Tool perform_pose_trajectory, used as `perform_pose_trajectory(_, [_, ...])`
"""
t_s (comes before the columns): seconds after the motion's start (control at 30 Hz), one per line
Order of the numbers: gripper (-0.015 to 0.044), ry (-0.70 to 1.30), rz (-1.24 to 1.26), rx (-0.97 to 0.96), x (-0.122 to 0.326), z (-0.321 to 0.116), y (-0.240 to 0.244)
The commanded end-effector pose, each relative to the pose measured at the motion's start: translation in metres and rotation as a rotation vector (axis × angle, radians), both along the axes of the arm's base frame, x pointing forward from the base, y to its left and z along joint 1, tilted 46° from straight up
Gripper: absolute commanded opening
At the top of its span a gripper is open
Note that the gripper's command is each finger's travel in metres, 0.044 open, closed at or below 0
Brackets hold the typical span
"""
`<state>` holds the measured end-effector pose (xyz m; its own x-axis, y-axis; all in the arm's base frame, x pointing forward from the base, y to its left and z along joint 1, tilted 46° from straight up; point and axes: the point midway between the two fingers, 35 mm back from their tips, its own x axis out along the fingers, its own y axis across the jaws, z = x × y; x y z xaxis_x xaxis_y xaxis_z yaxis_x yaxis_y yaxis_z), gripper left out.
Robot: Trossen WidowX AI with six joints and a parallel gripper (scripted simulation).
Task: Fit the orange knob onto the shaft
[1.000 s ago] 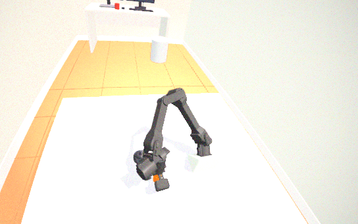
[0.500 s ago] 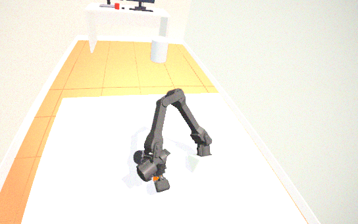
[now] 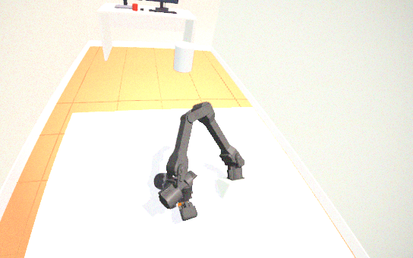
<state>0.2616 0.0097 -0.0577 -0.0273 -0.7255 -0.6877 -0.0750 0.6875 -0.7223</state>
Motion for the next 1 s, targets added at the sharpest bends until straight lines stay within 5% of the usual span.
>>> perform_pose_trajectory(0.0, [0.0, -0.019, -0.005, 0.018, 0.006, 0.009, 0.015])
perform_pose_trajectory(0.7, [0.0, -0.018, 0.009, 0.014, 0.005, 0.086, 0.099])
perform_pose_trajectory(0.97, [0.0, -0.017, 0.012, 0.016, 0.009, 0.092, 0.097])
